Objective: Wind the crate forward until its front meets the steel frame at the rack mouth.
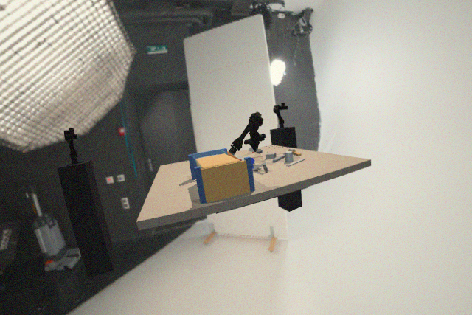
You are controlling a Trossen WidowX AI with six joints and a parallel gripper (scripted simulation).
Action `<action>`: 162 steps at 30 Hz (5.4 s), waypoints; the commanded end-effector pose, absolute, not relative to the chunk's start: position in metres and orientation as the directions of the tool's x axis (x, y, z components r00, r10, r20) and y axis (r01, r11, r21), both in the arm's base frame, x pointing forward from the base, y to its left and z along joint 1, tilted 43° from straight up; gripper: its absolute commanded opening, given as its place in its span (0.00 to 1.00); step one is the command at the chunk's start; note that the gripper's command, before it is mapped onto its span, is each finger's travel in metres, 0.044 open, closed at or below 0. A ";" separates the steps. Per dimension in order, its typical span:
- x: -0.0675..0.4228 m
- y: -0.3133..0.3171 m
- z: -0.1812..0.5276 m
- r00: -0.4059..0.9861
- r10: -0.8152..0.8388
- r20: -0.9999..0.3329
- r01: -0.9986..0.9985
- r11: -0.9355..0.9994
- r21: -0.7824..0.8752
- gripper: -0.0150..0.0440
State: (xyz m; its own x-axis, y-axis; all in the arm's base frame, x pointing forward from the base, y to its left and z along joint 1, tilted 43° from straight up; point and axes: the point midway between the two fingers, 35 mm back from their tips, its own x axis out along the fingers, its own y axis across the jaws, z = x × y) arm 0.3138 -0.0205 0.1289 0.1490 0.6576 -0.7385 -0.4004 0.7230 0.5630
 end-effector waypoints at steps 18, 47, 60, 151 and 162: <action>0.296 -0.064 0.181 0.170 0.654 -0.737 -0.373 0.735 0.566 0.25; 0.289 -0.145 0.126 0.167 0.612 -0.773 0.536 0.602 0.592 0.25; 0.272 -0.191 0.092 0.158 0.595 -0.788 0.901 0.239 0.362 0.25; 0.124 -0.305 -0.058 0.016 0.268 -0.963 -0.295 -0.919 -0.261 0.25; 0.124 -0.305 -0.058 -0.033 0.078 -0.996 -0.292 -0.954 -0.065 0.25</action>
